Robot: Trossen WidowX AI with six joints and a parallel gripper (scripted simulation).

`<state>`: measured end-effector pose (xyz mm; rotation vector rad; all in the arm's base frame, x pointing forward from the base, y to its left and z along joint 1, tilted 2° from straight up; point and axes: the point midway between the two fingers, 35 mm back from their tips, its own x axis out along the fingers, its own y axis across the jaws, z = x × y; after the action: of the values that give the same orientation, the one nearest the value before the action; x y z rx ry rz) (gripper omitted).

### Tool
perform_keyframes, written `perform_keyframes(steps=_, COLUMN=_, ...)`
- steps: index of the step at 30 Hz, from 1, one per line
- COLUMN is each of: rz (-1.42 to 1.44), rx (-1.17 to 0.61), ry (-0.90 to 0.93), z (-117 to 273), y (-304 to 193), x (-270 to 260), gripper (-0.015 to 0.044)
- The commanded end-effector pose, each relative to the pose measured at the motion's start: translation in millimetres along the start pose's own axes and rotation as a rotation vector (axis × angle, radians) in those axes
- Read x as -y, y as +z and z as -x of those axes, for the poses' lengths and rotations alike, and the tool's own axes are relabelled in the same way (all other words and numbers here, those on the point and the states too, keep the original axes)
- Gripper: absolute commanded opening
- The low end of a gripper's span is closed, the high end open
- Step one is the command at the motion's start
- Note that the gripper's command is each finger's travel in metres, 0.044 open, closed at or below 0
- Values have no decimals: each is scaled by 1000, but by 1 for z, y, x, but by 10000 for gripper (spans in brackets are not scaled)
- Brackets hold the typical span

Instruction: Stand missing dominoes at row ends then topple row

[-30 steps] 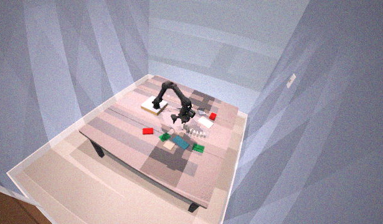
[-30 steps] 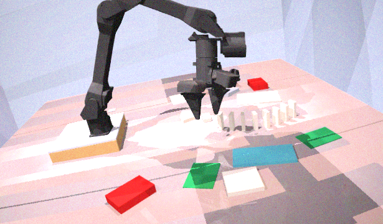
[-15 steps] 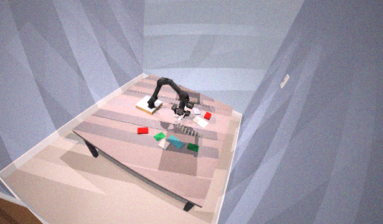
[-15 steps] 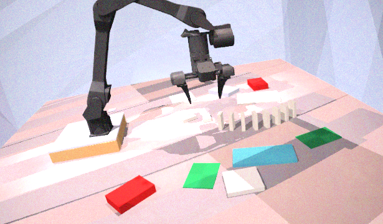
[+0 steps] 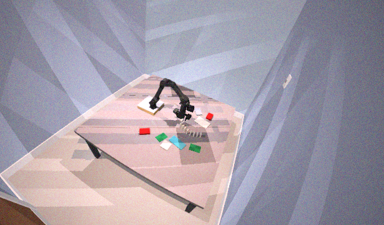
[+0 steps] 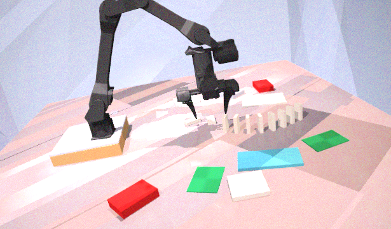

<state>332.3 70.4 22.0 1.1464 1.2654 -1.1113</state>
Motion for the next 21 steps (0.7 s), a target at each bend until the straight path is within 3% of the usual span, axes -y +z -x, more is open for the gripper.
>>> perform_keyframes(steps=1, rz=-5, rx=-4, ry=-8, z=-14, y=-2, x=2, gripper=440)
perform_keyframes(steps=18, rz=-5, rx=-5, ry=-8, z=-28, y=-3, x=2, gripper=440)
perform_keyframes(steps=21, rz=-5, rx=-5, ry=-8, z=-28, y=-3, x=2, gripper=361)
